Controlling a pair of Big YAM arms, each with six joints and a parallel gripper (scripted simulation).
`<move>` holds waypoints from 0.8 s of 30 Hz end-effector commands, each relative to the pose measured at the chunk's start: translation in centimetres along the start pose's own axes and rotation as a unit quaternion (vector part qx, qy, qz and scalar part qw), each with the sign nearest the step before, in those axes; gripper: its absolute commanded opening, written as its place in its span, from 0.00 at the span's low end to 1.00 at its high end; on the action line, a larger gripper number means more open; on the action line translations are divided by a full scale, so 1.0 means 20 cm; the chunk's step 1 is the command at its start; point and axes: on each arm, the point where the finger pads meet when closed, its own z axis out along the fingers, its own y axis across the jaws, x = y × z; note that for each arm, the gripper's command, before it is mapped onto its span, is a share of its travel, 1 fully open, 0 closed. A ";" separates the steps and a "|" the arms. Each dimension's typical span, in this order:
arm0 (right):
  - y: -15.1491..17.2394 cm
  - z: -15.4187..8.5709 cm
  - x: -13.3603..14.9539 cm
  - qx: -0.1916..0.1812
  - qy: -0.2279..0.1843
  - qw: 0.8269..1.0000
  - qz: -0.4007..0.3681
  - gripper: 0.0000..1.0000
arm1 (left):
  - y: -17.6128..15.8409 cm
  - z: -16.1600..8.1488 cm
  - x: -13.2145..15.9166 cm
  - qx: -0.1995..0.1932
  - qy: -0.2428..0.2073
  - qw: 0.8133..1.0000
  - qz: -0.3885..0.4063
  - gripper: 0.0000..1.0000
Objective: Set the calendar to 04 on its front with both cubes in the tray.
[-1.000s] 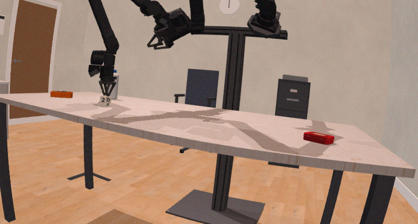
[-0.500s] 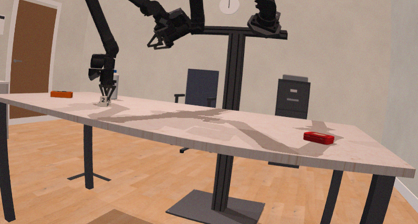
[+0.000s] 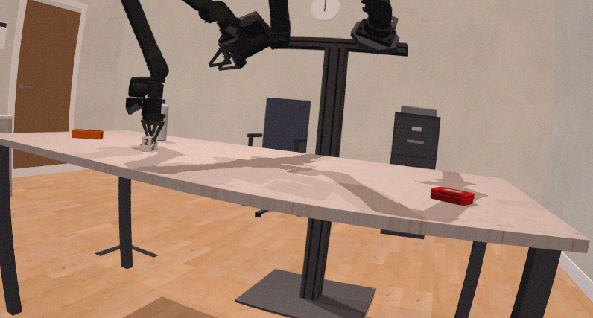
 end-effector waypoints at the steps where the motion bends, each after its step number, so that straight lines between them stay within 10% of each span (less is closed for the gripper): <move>1: 0.00 -0.01 0.01 0.000 0.001 1.000 0.001 0.38 | 0.03 0.01 -0.04 -0.006 -0.007 1.000 -0.004 1.00; 14: 0.00 -0.01 0.00 0.000 0.001 1.000 0.001 0.25 | 0.03 0.01 -0.04 -0.006 -0.007 1.000 -0.004 1.00; 17: 0.00 -0.01 0.00 0.000 0.001 1.000 0.001 0.00 | 0.03 0.01 -0.04 -0.006 -0.007 1.000 -0.004 1.00; 20: 0.01 -0.04 0.02 0.000 0.005 1.000 0.002 0.23 | 0.03 0.01 -0.04 -0.006 -0.007 1.000 -0.004 1.00; 24: -0.02 -0.14 0.02 0.003 0.004 1.000 0.001 0.26 | 0.03 0.01 -0.04 -0.006 -0.007 1.000 -0.004 1.00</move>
